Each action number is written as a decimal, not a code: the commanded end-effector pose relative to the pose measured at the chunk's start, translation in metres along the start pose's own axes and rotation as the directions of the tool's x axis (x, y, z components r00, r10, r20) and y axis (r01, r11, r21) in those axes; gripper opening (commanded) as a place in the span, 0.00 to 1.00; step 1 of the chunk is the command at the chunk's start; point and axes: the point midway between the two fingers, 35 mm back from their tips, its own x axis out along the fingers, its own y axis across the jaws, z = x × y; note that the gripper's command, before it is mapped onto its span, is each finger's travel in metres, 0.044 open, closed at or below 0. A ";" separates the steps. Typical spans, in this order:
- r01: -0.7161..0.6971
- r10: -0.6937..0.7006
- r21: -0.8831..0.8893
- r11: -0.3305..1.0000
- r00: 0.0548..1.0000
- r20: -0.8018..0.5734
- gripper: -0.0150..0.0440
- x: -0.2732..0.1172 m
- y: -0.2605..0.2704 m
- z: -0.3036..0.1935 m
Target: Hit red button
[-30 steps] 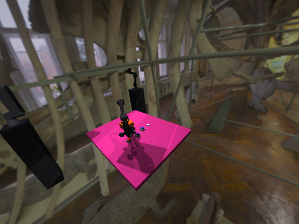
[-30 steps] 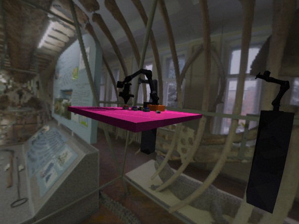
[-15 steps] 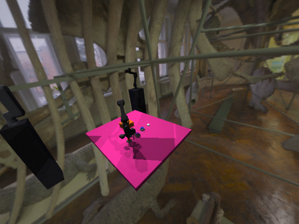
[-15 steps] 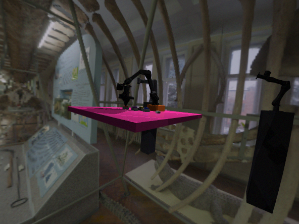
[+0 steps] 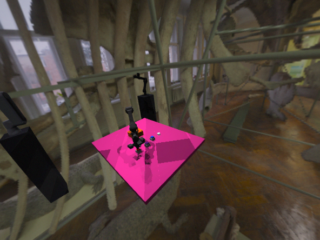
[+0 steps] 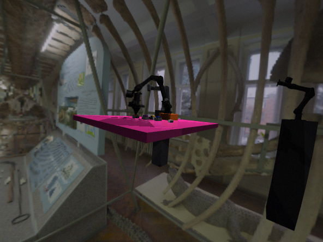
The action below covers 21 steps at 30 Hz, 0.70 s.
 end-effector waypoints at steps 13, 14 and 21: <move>-0.006 0.006 0.003 1.000 1.000 -0.006 0.29 -0.030 0.001 -0.002; -0.006 0.006 0.003 1.000 1.000 -0.006 0.29 -0.030 0.001 -0.002; -0.025 0.026 -0.066 0.997 1.000 0.003 0.60 -0.038 0.051 0.014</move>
